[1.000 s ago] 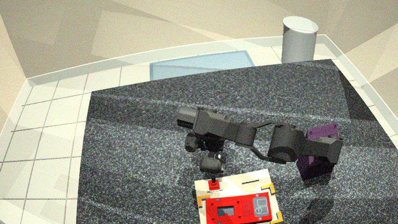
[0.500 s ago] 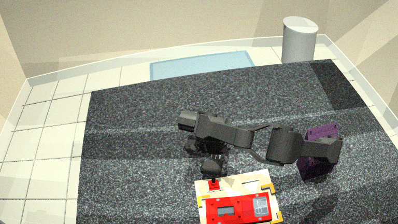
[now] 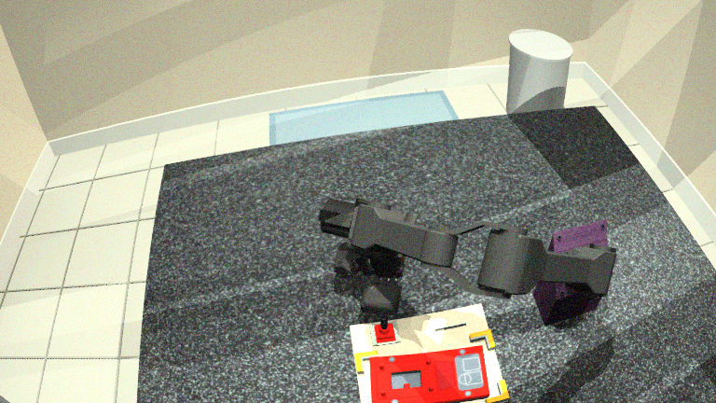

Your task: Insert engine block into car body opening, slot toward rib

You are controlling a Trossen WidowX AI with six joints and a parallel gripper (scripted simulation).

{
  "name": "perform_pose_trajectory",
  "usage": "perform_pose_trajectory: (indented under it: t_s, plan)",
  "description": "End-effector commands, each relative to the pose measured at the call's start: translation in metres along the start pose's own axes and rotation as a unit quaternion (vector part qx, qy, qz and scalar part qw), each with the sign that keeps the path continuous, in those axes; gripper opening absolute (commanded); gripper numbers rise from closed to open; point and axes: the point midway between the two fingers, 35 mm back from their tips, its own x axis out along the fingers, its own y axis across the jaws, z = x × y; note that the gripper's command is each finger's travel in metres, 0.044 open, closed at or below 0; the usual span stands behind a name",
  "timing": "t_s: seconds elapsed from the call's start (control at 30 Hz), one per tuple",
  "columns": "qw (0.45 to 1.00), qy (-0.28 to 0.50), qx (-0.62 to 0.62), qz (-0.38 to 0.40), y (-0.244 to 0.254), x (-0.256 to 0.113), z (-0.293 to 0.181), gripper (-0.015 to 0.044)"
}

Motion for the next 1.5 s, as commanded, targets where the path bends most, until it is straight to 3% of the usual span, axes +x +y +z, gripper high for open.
perform_pose_trajectory:
  t_s: [0.0, 1.3, 1.47]
  plan:
    - [1.000, -0.002, 0.000, 0.000, 0.000, -0.009, 0.002, 0.0000]
    - [1.000, -0.002, 0.001, -0.002, 0.004, -0.130, -0.006, 0.0000]
    - [1.000, -0.002, 0.001, -0.002, 0.005, -0.128, -0.006, 0.0000]
